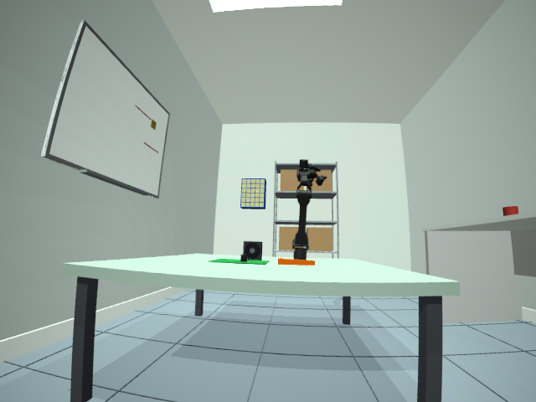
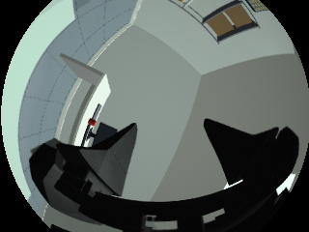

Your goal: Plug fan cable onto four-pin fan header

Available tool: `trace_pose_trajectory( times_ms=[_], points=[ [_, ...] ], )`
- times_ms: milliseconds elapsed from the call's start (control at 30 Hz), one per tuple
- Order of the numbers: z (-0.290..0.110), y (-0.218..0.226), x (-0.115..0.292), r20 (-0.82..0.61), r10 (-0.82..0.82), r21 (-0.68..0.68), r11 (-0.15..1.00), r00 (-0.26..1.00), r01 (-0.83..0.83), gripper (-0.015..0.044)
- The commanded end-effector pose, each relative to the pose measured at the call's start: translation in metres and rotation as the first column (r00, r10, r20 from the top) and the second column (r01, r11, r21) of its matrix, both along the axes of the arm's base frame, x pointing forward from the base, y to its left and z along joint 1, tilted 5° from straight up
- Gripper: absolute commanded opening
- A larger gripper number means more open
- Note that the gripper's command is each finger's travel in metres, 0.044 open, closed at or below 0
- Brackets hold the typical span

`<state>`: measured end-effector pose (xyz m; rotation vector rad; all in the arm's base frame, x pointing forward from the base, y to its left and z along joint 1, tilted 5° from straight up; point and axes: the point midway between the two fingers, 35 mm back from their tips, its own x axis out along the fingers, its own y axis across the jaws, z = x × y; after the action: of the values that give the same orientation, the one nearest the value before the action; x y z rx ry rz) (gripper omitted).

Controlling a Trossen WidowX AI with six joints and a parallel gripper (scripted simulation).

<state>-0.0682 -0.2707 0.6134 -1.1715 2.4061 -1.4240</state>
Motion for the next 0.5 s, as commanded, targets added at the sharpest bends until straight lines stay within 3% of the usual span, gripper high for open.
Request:
trace_pose_trajectory(
  times_ms=[0, 167, 467],
  points=[
    [0.000, 0.000, 0.000, 0.000, 0.000, 0.000, 1.000, 1.000, 0.000, 0.0426],
    [-0.004, -0.010, 0.015, 0.002, 0.067, 0.010, 0.998, 0.998, -0.067, 0.0440],
    [-0.032, -0.048, 0.102, 0.041, 0.400, 0.066, 0.913, 0.916, -0.402, 0.0440]
  ],
)
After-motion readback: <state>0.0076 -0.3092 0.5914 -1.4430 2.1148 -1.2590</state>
